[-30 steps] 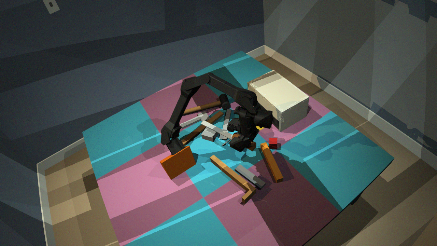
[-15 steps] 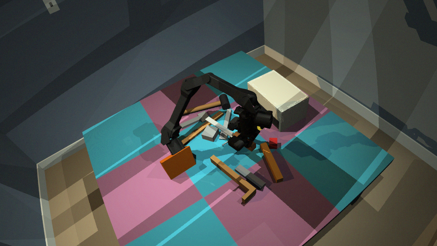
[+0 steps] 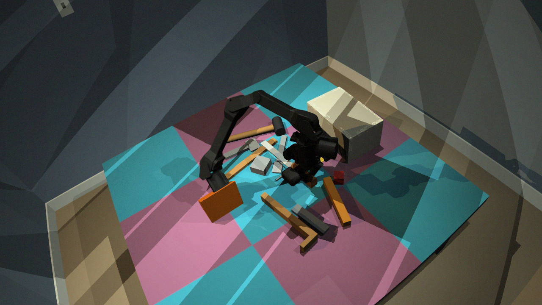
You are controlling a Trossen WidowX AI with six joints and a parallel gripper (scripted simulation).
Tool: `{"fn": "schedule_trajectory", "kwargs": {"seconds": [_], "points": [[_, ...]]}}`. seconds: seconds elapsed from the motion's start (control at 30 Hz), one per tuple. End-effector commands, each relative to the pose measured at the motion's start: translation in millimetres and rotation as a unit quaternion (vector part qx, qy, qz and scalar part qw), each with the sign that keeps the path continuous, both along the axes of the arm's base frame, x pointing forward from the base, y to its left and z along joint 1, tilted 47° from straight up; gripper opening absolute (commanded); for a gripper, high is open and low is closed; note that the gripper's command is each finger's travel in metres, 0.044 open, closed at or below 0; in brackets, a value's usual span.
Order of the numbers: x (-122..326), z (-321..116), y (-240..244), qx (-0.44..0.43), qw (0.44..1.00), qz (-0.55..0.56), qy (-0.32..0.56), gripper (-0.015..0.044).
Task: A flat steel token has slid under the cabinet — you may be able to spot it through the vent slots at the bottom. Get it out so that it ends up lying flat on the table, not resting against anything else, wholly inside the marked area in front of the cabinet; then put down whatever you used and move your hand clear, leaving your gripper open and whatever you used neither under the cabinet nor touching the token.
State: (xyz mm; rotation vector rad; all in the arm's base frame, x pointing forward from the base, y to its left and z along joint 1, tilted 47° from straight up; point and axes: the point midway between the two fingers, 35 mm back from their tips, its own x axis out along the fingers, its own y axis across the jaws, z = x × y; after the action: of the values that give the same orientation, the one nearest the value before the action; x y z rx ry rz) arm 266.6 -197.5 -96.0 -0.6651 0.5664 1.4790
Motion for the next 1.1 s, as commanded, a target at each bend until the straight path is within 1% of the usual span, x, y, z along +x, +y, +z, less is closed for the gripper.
{"fn": "schedule_trajectory", "kwargs": {"seconds": [0.0, 1.07], "points": [[-0.5, 1.3, -0.5, 0.004, 1.0, -0.016, 0.013, 0.0], [-0.2, 1.0, -0.8, 0.007, 0.989, -0.104, 0.101, 0.0]]}}
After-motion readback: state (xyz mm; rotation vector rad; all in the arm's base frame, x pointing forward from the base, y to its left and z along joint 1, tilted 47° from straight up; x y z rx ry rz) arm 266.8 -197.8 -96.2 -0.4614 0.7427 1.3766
